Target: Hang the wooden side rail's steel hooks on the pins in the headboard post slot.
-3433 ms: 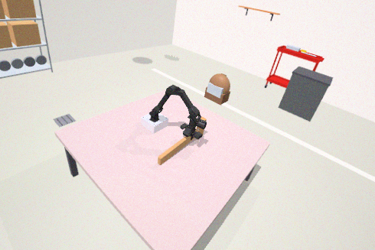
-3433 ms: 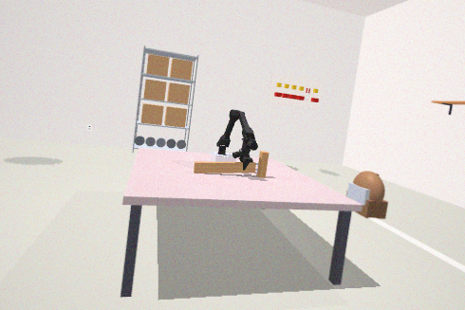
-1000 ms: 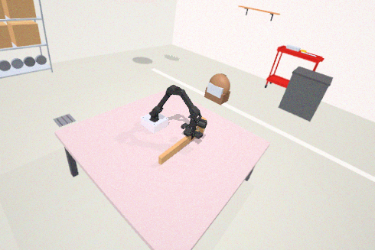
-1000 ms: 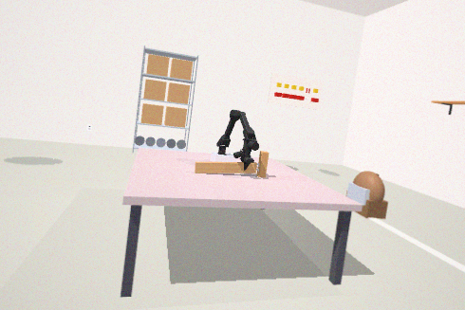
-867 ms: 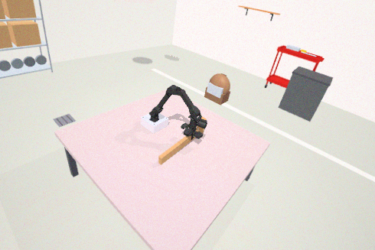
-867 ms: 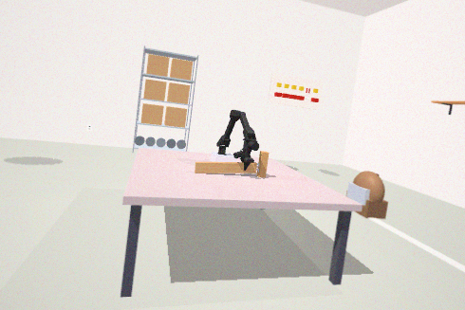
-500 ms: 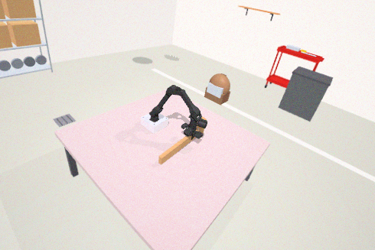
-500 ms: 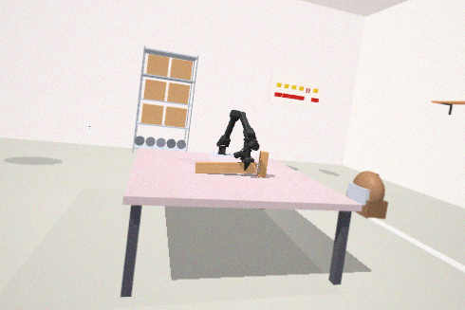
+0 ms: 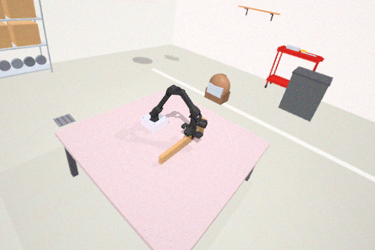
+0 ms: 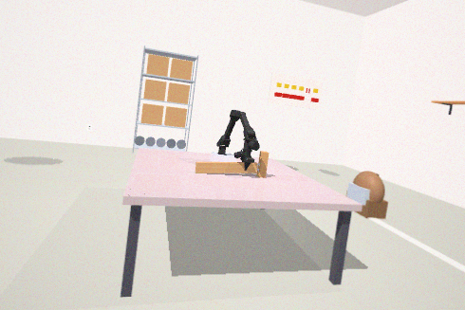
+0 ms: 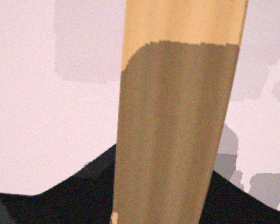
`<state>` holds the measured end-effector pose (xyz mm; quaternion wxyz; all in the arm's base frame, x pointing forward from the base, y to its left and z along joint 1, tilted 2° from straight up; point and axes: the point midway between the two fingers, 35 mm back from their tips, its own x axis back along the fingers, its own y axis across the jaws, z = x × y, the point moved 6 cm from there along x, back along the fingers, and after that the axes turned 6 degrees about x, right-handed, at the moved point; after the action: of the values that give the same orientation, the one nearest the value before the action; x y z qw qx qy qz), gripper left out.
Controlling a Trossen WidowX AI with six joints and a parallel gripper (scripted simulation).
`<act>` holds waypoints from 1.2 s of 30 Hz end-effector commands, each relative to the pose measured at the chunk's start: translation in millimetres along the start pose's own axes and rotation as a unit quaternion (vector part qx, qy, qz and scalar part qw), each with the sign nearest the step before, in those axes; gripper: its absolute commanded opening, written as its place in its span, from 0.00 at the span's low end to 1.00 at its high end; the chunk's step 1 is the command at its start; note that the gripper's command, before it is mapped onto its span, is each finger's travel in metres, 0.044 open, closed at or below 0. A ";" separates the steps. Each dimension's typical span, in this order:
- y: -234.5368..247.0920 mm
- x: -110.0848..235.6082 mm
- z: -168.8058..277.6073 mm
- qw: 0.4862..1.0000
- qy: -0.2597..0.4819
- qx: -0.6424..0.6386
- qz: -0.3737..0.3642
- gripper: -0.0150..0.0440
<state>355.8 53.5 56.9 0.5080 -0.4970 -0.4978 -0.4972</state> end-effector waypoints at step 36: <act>2.8 2.7 4.4 1.000 0.000 -0.001 -0.003 0.25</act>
<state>356.1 57.2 56.2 0.5088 -0.4982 -0.4972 -0.4958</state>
